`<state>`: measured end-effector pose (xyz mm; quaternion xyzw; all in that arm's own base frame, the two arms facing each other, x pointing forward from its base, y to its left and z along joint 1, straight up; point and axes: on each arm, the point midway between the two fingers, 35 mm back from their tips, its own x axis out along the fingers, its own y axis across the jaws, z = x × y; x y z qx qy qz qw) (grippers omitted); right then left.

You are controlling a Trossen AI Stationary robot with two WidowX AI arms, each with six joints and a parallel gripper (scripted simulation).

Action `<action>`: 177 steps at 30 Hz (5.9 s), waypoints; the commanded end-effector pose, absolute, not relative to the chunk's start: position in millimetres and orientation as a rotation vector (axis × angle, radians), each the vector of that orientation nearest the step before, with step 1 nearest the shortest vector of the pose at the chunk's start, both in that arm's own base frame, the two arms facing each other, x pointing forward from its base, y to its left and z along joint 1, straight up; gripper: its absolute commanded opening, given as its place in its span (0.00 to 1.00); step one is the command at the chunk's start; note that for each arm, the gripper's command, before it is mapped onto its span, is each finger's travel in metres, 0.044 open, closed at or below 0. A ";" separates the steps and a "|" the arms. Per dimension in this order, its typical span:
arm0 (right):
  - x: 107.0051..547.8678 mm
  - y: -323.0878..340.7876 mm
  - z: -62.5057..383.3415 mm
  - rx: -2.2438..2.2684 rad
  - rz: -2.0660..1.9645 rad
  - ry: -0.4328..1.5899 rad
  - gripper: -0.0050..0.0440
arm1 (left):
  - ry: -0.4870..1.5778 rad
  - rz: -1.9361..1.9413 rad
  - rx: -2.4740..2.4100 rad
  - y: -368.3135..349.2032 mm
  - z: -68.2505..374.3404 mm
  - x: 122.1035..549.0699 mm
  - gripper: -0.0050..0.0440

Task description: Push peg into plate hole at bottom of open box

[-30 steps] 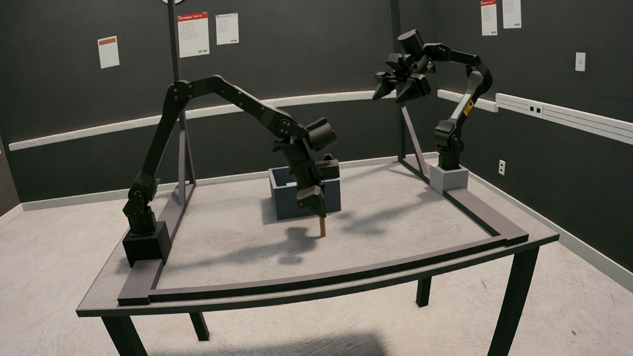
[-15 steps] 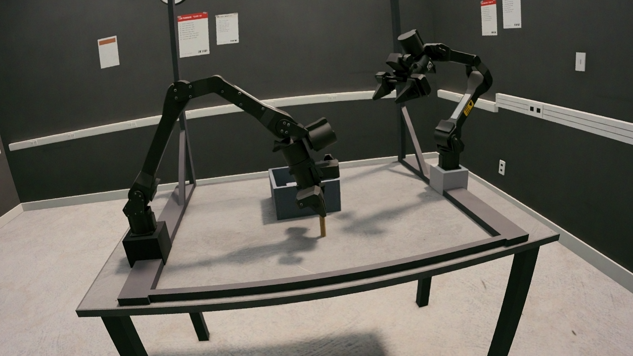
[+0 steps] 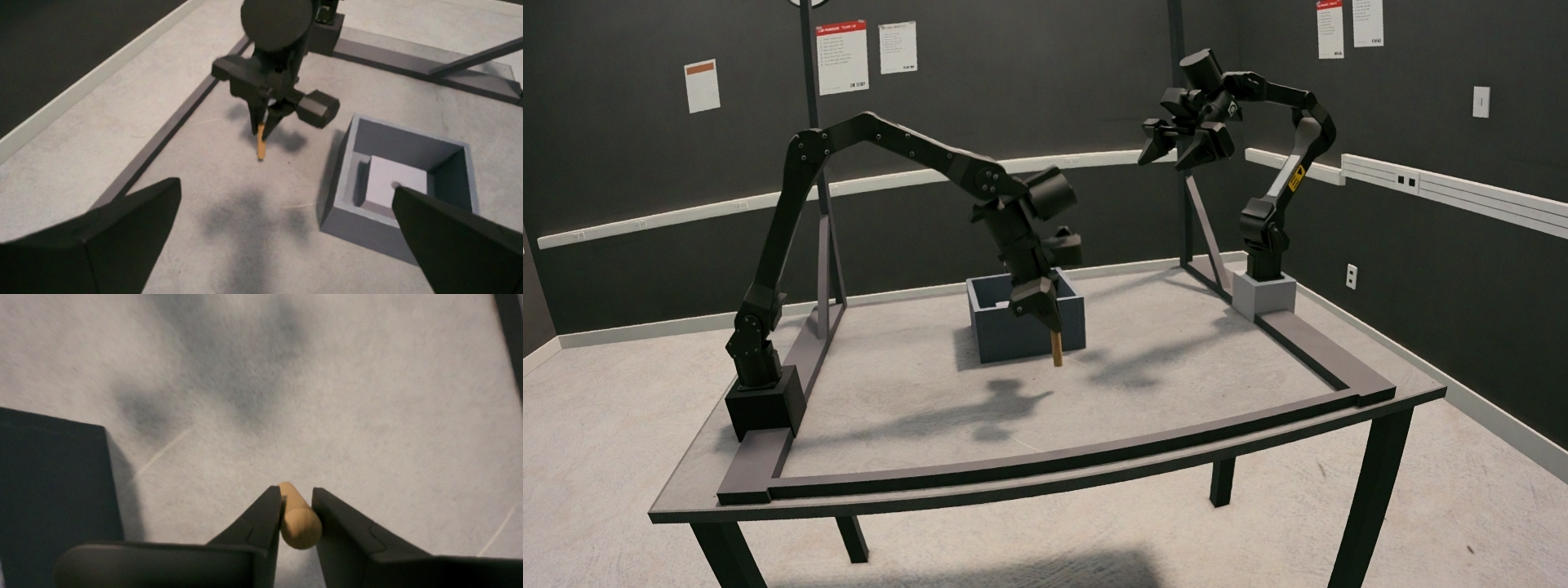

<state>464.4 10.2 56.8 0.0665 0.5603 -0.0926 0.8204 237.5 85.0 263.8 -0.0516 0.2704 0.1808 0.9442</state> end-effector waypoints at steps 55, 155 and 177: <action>443.8 238.3 98.0 0.152 -0.191 1.197 0.16 | 0.534 -0.401 0.126 66.2 268.1 230.7 1.00; 436.3 245.0 79.0 0.172 -0.178 1.167 0.69 | 0.534 -0.401 0.126 66.2 268.1 230.7 1.00; 427.2 220.3 105.0 -0.181 0.286 1.176 1.00 | 0.534 -0.401 0.126 66.2 268.1 230.7 1.00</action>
